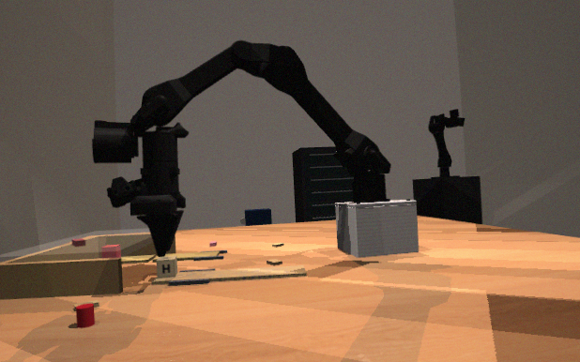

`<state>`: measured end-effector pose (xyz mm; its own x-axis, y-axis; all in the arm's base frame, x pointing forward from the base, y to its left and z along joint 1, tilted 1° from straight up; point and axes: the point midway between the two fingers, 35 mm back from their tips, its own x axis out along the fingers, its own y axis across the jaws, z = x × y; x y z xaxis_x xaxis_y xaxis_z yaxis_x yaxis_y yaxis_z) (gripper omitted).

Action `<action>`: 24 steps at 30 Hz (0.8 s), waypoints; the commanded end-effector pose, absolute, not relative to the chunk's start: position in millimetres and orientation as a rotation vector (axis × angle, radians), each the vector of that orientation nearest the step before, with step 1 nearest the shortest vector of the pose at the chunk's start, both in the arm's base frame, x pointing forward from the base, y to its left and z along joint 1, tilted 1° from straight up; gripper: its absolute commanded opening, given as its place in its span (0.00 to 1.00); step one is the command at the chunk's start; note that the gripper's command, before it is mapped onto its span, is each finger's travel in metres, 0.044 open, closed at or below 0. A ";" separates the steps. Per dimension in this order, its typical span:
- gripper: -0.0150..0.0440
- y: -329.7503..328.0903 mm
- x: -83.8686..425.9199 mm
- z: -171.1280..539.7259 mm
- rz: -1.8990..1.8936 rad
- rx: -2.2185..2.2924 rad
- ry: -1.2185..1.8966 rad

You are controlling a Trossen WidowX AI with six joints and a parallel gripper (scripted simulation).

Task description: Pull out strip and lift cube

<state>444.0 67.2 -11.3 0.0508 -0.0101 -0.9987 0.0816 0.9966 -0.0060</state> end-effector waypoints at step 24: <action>0.54 66.4 443.2 -42.5 -0.071 0.057 1.523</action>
